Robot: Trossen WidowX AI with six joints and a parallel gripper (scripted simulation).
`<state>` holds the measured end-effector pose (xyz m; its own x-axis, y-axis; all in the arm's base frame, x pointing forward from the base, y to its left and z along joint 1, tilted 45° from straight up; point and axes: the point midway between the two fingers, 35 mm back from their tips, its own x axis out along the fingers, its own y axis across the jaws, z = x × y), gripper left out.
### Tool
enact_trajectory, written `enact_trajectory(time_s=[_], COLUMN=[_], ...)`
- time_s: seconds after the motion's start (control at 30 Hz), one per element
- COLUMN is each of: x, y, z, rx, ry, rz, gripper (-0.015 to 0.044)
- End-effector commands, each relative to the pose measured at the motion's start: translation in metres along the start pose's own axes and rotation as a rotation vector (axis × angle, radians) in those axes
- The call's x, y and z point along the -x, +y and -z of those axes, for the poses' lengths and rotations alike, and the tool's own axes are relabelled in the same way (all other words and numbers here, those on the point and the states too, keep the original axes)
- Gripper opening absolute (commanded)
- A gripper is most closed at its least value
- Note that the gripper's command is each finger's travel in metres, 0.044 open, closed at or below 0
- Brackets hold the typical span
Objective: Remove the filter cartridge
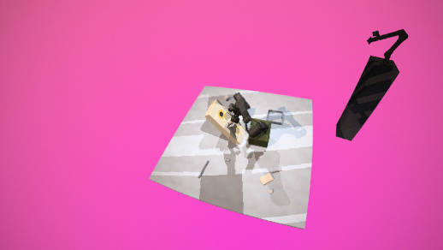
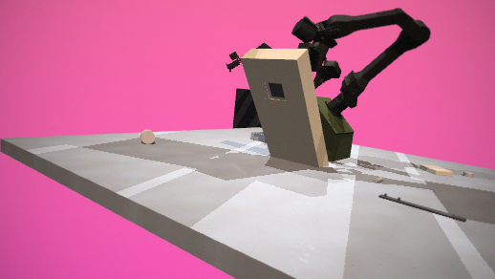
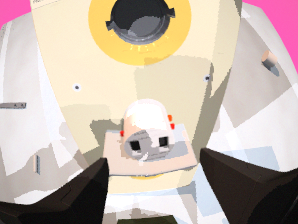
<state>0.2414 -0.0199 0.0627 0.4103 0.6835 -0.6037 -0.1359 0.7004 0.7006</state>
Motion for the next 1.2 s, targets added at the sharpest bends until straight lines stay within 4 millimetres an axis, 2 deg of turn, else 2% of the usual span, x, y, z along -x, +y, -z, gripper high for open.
enact_trajectory(time_s=[0.0, 0.93, 1.17], x=[-0.004, -0.05, -0.049], y=[0.0, 0.001, 0.001], z=[0.004, 0.005, 0.004], rx=[0.004, 0.005, 0.009], ry=[0.021, 0.02, 0.017], rz=[0.002, 0.0, -0.002], gripper=[0.0305, 0.0305, 0.0278])
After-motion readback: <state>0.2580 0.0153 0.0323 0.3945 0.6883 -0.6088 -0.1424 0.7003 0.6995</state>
